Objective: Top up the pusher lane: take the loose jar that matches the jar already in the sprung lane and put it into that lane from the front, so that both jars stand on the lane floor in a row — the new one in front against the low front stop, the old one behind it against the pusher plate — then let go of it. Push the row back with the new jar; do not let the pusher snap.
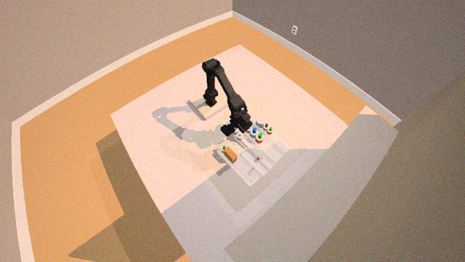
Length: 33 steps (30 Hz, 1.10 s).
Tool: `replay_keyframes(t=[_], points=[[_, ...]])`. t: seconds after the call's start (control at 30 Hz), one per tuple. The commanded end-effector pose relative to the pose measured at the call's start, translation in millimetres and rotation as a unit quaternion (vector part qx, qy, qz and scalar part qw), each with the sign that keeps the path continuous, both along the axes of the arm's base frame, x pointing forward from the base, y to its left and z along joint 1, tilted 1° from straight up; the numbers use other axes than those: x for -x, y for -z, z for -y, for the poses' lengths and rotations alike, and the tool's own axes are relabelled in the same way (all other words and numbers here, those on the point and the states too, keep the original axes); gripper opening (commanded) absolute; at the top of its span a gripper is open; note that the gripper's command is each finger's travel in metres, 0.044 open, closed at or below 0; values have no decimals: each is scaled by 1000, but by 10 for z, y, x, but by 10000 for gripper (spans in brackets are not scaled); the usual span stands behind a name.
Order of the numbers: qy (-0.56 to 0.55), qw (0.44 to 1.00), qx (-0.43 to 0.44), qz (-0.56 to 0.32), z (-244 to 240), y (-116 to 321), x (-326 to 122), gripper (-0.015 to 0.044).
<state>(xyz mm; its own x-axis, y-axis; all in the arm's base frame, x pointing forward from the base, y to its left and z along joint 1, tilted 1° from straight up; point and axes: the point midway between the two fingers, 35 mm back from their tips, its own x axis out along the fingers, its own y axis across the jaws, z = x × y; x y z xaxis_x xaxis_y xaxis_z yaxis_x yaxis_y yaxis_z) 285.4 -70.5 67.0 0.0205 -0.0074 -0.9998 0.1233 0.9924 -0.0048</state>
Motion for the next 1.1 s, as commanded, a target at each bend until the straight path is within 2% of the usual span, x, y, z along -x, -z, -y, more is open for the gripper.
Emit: replay_keyframes(t=[0.0, 1.07], points=[[-1, 1000, 2, 9, 14, -15, -75, 0], [-1, 1000, 2, 10, 28, -20, -183, 0]])
